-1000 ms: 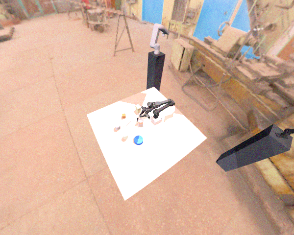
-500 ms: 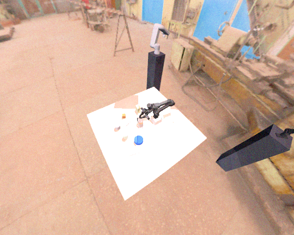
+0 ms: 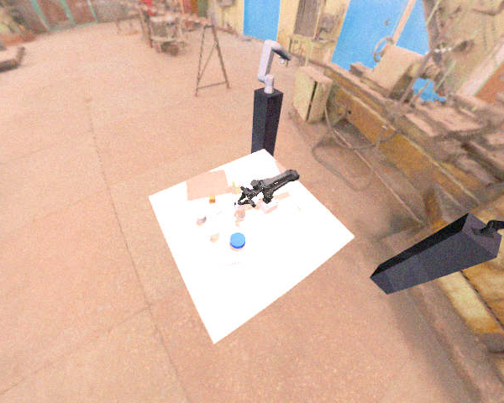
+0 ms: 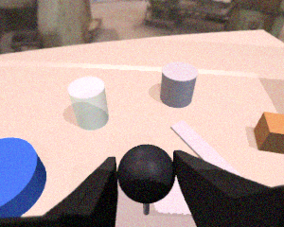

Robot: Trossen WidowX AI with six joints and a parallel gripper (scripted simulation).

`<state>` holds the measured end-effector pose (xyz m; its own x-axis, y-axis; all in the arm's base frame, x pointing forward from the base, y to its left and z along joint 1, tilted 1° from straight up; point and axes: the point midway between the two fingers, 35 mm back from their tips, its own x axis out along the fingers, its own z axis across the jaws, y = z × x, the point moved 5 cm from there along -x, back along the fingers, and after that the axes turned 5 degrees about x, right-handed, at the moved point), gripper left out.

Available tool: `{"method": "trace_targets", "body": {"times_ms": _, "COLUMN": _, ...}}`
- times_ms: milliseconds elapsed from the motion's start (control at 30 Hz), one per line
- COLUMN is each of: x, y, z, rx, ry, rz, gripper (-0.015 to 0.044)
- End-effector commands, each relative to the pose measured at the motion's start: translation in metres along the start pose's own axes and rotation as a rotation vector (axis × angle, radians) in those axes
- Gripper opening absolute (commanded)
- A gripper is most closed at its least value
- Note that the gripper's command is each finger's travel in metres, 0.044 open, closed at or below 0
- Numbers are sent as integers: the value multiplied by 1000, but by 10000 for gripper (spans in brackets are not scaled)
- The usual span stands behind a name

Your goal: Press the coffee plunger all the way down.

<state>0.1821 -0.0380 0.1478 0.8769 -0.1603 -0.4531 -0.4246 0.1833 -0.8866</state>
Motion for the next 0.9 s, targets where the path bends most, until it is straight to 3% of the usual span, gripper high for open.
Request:
{"method": "trace_targets", "body": {"times_ms": 0, "x": 7, "y": 14, "z": -1, "rx": 7, "ry": 5, "rz": 53, "gripper": 125}}
{"method": "trace_targets", "body": {"times_ms": 867, "x": 16, "y": 7, "z": -1, "rx": 7, "ry": 5, "rz": 52, "gripper": 125}}
